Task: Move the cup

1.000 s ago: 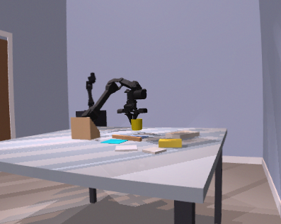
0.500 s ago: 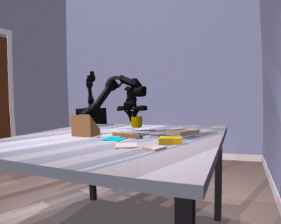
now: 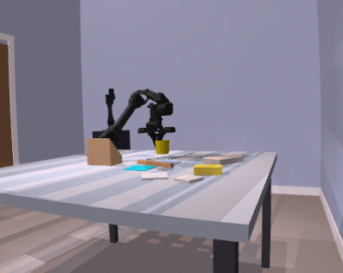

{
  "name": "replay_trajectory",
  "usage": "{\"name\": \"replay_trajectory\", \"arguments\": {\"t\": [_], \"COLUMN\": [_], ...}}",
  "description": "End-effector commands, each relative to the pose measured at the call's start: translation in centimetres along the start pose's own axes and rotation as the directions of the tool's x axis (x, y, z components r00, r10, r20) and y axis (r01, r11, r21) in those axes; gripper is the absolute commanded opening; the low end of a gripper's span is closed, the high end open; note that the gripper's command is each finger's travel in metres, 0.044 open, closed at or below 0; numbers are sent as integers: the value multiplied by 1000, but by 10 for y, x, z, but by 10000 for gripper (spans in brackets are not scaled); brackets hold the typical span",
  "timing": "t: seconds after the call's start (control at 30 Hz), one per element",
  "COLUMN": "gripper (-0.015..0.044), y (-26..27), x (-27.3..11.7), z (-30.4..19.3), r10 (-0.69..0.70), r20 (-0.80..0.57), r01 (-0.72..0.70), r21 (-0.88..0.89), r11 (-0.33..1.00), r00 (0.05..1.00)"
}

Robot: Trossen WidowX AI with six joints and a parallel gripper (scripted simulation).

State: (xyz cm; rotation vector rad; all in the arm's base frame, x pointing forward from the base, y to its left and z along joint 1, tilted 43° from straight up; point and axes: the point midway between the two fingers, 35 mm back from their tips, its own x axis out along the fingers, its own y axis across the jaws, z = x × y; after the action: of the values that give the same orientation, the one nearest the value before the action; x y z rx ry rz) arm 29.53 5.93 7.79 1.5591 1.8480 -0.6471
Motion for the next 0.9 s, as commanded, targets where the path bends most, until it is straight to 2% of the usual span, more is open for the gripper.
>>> {"name": "replay_trajectory", "arguments": {"t": [0.0, 0.87], "gripper": [0, 0], "y": [-4, -27], "x": [1, -3], "z": [13, 80], "r10": [-7, -8], "r20": [3, 8], "r01": [7, 8], "r21": [2, 2], "r11": [1000, 1000], "r00": [1000, 1000]}}
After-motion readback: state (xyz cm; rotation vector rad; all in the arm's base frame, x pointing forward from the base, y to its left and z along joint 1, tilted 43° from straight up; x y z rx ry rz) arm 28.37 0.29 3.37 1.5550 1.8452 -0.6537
